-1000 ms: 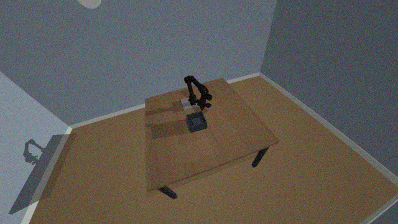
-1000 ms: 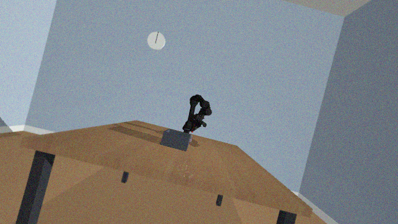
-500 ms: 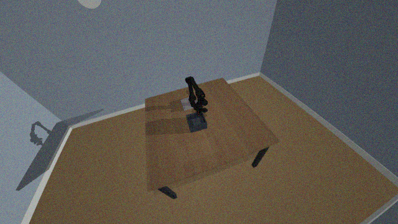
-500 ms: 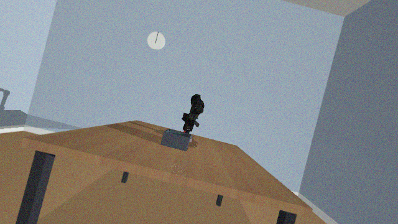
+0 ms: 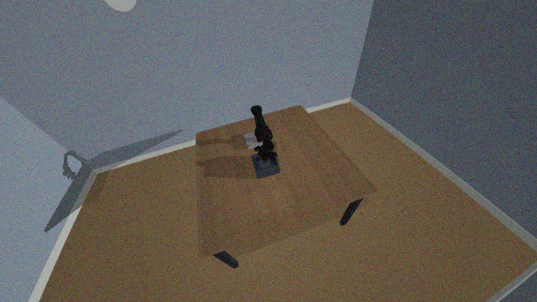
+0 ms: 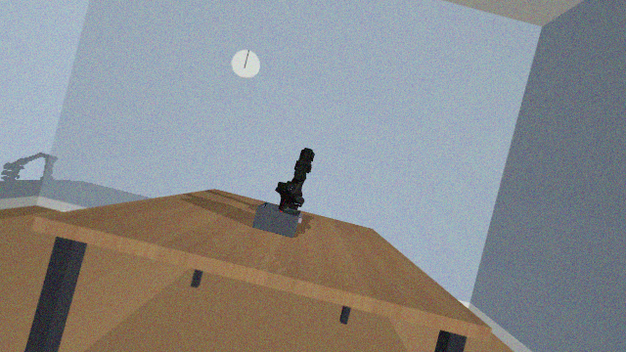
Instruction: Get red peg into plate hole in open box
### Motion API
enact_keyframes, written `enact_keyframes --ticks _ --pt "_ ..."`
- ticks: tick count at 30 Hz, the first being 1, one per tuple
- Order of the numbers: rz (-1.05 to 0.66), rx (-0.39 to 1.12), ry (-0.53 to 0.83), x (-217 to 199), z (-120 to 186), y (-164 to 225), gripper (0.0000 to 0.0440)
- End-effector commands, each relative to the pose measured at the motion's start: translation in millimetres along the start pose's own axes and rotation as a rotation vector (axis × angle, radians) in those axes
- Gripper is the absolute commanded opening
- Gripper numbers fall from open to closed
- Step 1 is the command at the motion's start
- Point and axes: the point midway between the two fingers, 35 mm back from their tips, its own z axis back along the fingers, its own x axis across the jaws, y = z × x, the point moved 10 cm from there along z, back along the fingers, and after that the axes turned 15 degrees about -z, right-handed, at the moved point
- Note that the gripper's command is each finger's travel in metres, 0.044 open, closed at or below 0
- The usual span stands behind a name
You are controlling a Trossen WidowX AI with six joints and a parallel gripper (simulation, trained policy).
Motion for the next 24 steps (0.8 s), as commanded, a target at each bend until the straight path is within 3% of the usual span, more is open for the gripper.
enact_keyframes --ticks 1,4,9,12,15,24 --pt "0.035 0.028 0.006 0.3 -12.5 -2.4 0.0" --pt "0.064 0.055 0.013 0.0 -21.9 -2.8 0.0029" --pt "0.083 0.096 0.024 1.2 -34.8 -6.3 0.0147" --pt "0.109 0.098 0.02 3.4 -34.0 -13.8 0.0152" --pt "0.114 0.107 0.013 9.0 -31.2 -21.0 0.0191" --pt "0.116 0.163 -0.02 30.3 -22.5 -39.1 0.0418"
